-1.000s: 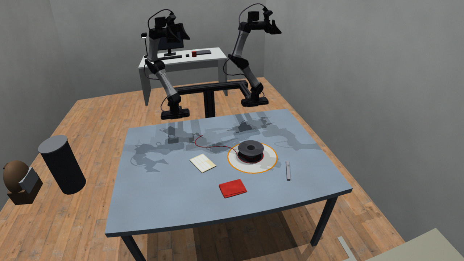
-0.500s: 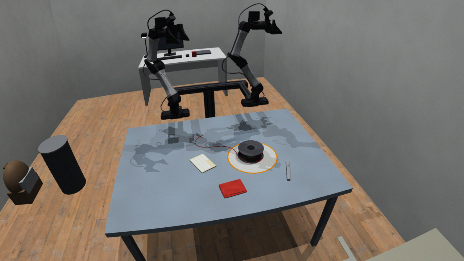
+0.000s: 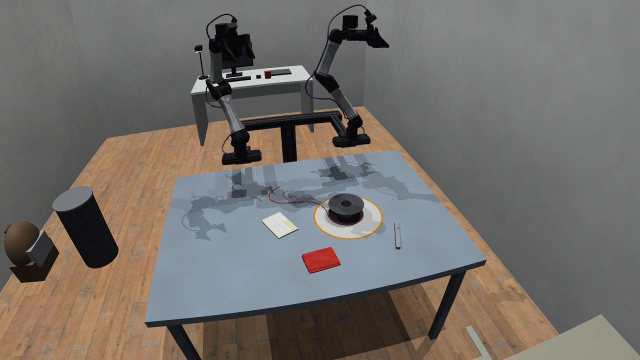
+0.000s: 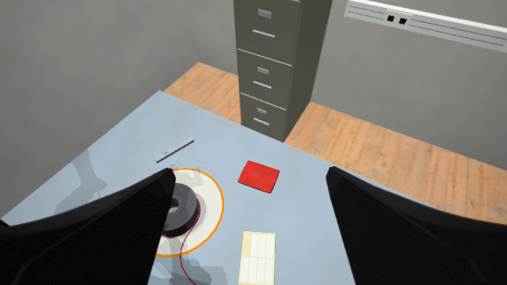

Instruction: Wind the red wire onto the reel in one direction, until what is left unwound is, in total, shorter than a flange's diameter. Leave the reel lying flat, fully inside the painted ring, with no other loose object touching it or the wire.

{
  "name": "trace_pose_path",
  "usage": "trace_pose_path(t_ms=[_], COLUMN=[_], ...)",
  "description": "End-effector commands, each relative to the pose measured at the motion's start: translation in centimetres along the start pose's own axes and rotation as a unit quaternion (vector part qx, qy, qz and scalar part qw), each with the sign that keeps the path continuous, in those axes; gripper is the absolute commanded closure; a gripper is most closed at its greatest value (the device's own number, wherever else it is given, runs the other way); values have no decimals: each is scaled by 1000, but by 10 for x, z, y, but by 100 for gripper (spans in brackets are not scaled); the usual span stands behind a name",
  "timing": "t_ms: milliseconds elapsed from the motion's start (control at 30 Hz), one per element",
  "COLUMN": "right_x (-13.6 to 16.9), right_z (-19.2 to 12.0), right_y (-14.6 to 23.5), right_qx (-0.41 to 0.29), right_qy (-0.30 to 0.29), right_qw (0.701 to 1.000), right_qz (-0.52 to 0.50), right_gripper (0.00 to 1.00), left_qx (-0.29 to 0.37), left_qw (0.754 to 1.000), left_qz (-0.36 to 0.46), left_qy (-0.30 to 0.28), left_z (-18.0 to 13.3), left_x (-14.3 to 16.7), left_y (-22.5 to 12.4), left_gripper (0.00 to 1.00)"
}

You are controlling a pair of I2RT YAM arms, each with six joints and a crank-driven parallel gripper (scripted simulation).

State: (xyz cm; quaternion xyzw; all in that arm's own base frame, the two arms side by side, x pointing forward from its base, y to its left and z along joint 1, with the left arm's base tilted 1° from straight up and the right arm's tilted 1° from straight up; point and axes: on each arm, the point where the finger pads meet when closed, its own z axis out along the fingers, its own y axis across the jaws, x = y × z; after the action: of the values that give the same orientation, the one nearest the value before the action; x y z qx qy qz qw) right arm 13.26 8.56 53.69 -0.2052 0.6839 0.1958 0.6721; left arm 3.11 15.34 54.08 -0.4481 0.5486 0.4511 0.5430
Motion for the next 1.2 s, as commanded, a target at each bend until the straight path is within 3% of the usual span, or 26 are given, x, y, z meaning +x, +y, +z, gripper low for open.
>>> trace_pose_path(t_ms=[0,267,533,600,800,1100,1167], right_x=[-7,-7,-5,-5,-5,-3,-3], right_z=[1,-9,-41,-41,-78,-142,-142], right_y=[-15,-58,-109,-109,-138,-159,-159], right_qx=[47,185,367,367,501,671,671], right_qy=[-10,-9,-8,-8,-7,-5,-5], right_qw=[999,983,930,930,865,741,741], right_qz=[4,6,7,7,8,10,10], right_gripper=[0,0,0,0,0,0,0], left_qx=[21,114,238,238,333,462,462], left_qw=[1000,993,971,971,943,887,887], left_qz=[-4,-4,-4,-4,-3,-3,-3], left_qy=[-2,-2,-3,-3,-3,-3,-3], left_z=[3,-1,-15,-15,-32,-65,-65], left_x=[-3,-4,-4,-4,-4,-4,-4], left_y=[-5,-35,-73,-73,-99,-130,-130], left_gripper=[0,0,0,0,0,0,0])
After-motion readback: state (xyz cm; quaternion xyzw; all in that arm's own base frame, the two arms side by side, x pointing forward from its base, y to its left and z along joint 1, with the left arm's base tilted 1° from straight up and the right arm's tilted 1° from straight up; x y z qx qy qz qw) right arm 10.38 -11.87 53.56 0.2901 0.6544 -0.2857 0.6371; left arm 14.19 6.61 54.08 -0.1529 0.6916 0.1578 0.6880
